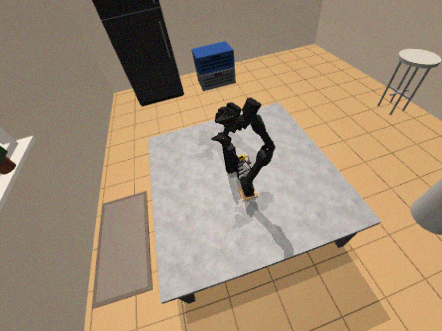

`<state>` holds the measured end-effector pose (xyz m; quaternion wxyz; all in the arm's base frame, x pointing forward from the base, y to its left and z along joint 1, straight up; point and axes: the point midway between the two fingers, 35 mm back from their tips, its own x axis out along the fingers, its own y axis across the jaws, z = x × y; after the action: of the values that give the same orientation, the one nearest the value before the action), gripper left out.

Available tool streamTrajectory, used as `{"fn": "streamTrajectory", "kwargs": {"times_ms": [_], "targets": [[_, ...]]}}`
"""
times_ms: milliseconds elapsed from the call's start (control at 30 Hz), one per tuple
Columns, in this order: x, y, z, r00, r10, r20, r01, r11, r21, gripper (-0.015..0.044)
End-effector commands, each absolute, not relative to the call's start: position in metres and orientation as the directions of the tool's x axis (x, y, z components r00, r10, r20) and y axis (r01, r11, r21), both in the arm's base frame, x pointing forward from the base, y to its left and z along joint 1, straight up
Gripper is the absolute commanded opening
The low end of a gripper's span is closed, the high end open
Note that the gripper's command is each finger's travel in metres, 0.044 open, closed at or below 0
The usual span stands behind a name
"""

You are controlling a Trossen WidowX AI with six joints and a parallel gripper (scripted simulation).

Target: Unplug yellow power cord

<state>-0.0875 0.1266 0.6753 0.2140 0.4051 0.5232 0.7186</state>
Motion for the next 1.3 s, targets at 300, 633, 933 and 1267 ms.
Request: {"fn": "streamTrajectory", "kwargs": {"times_ms": [300, 633, 933, 1267], "targets": [[-0.051, 0.183, 0.646, -0.394, 0.882, 0.256, 0.023, -0.27, 0.963, 0.016], [0.028, 0.24, 0.594, -0.074, 0.994, 0.083, -0.049, -0.087, 0.995, 0.016], [0.112, 0.256, 0.539, 0.213, 0.973, -0.088, -0.032, 0.097, 0.995, 0.016], [0.204, 0.234, 0.472, 0.48, 0.829, -0.287, 0.081, 0.284, 0.956, 0.016]]}}
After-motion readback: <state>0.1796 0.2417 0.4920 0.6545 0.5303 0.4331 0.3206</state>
